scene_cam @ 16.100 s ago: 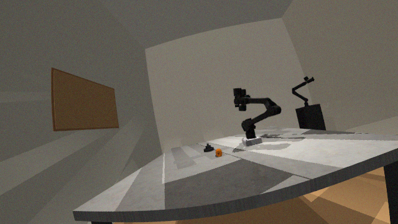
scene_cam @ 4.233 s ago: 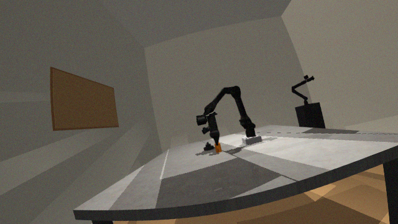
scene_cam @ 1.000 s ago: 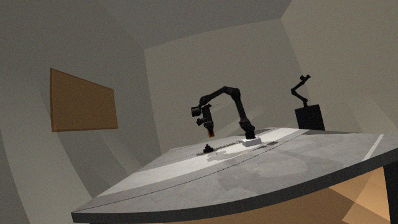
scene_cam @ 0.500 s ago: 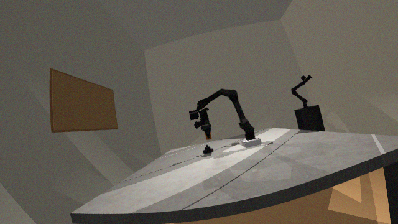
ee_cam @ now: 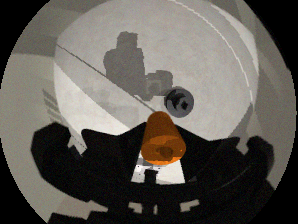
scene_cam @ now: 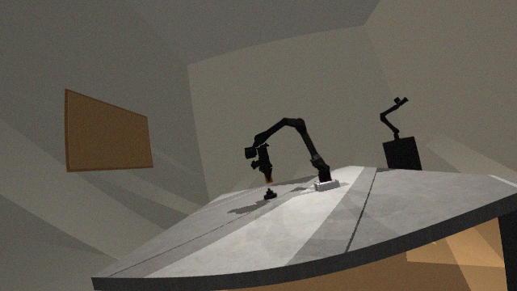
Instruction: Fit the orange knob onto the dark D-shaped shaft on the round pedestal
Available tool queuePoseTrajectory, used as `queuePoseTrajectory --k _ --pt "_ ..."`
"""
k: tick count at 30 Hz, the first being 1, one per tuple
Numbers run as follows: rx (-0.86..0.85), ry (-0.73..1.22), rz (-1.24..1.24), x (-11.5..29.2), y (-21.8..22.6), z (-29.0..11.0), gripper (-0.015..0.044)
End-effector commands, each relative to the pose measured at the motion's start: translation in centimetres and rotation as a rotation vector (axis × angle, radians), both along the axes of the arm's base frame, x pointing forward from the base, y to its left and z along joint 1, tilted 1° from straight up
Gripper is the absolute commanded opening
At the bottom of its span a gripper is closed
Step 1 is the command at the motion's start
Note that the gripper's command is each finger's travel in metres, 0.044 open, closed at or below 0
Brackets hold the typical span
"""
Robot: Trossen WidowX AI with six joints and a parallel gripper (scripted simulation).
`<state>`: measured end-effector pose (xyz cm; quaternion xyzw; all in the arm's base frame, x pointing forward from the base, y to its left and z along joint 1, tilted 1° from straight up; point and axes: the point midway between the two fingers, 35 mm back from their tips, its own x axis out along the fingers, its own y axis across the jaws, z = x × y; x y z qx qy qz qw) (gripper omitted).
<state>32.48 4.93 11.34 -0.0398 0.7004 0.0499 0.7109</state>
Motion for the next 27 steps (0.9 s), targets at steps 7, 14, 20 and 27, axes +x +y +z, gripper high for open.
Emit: queuePoseTrajectory --k 7,14,20,27 --pt "-0.002 -0.014 0.01 1.5 -2.6 -0.5 0.0" --pt "-0.005 -0.014 0.025 2.3 -4.6 -1.1 0.0" --pt "-0.007 -0.014 0.037 2.9 -6.3 -1.7 0.0" --pt "-0.008 -0.014 0.038 2.9 -6.5 -2.2 0.0"
